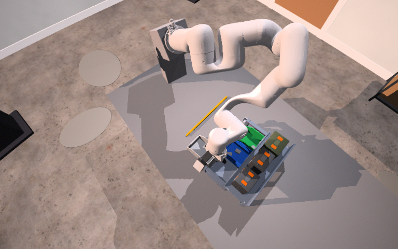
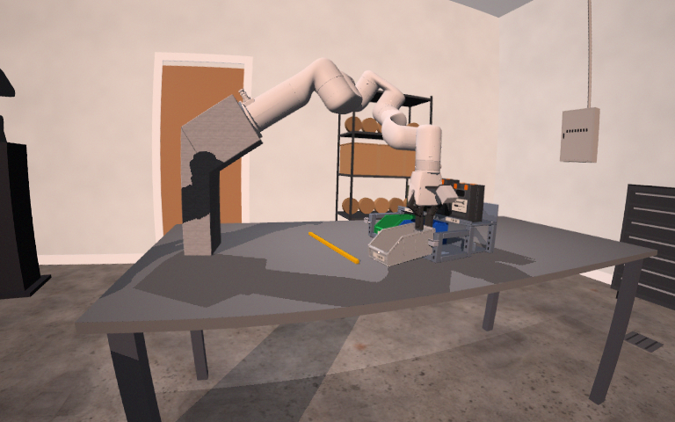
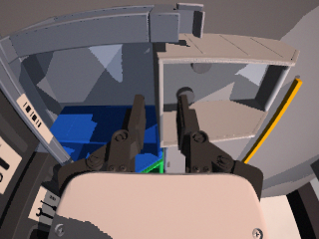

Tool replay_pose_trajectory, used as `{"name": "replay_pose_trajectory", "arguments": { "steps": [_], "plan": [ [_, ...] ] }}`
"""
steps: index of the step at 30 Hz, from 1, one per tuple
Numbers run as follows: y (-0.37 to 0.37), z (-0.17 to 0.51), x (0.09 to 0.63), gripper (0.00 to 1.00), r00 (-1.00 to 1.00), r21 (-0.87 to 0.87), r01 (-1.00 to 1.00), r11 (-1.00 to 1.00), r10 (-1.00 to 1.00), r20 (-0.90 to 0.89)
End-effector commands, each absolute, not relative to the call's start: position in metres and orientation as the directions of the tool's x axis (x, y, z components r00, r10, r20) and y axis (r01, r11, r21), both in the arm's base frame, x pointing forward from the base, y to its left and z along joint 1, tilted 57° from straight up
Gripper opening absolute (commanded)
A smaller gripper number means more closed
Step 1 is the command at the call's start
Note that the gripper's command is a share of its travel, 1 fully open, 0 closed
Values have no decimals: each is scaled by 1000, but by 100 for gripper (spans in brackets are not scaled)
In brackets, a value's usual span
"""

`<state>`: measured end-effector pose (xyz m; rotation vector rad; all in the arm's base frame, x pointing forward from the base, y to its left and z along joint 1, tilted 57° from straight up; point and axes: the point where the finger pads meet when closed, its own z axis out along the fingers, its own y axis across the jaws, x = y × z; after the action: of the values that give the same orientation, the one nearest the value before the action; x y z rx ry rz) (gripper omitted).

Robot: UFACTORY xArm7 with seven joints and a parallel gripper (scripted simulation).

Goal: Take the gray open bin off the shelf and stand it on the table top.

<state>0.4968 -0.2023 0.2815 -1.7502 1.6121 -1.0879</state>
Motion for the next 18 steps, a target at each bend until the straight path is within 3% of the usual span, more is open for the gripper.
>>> {"name": "replay_pose_trajectory", "arguments": {
  "steps": [1,18],
  "plan": [
    [-203,283,496,33,-33,-814,-559,-157,-977,210],
    [-204,277,504,33,-33,-814,-559,-157,-977,210]
  ]
}}
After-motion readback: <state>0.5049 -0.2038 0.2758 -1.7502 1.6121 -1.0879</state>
